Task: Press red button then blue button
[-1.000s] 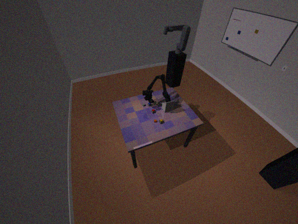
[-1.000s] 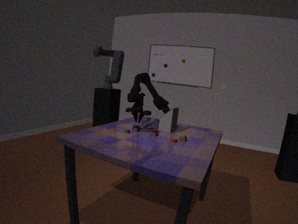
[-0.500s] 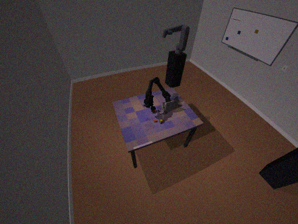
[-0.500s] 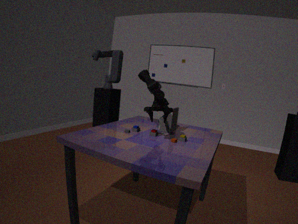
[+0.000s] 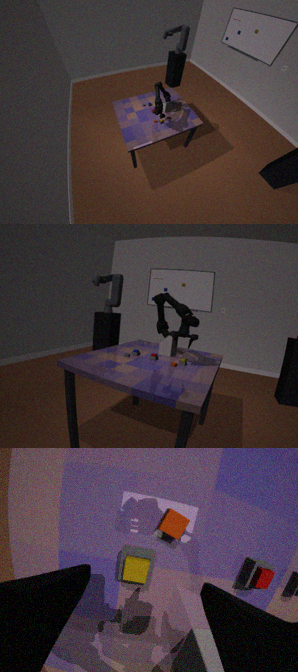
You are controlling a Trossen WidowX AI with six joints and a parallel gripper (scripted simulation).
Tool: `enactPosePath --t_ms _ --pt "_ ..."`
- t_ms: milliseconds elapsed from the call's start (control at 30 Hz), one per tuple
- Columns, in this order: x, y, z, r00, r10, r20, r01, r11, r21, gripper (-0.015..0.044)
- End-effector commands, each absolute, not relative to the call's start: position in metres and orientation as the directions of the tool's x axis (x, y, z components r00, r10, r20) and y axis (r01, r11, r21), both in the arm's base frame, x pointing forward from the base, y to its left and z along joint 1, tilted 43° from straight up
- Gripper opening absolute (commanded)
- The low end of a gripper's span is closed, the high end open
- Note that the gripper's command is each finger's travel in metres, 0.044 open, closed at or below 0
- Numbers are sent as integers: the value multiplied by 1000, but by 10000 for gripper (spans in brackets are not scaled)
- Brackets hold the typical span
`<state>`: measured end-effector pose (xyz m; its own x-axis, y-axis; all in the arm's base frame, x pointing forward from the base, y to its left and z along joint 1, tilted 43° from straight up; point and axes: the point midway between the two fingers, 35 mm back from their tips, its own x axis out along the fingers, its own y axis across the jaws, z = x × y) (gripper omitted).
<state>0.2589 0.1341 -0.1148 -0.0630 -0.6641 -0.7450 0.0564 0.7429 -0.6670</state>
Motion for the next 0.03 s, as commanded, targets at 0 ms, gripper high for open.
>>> enactPosePath --t_ms 0 --pt "259 140 -119 -64 -663 -746 79 741 -666 400"
